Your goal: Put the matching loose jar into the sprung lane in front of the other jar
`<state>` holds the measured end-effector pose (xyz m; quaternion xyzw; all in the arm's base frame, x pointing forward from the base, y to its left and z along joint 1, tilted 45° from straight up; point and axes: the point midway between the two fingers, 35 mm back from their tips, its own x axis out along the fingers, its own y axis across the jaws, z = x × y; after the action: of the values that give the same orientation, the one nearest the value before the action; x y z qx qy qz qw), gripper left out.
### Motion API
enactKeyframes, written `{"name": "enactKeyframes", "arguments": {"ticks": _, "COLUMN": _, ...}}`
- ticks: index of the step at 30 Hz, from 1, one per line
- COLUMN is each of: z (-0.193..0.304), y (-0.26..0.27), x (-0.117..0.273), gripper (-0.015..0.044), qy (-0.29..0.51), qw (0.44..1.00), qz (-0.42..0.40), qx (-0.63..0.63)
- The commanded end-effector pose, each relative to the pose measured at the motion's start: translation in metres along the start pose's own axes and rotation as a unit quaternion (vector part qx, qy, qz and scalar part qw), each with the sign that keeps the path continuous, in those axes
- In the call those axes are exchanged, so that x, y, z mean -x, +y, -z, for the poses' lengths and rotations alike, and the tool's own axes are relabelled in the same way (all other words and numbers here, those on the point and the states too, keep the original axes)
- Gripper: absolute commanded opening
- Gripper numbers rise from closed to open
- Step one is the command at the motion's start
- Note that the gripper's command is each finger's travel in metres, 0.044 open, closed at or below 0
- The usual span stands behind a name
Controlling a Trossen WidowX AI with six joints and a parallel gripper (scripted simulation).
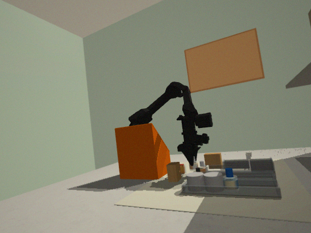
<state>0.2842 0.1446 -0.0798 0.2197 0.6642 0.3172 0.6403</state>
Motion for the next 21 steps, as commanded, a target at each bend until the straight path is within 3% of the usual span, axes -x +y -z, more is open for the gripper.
{"name": "enactKeyframes", "arguments": {"ticks": 1, "z": -0.0045, "y": 0.0011, "x": 0.0005, "gripper": 0.0, "qy": -0.003, "qw": 1.0, "qz": -0.001, "qx": 0.001}}
{"name": "enactKeyframes", "arguments": {"ticks": 21, "z": -0.0117, "y": 0.0014, "x": 0.0004, "gripper": 0.0, "qy": -0.003, "qw": 1.0, "qz": -0.001, "qx": 0.001}}
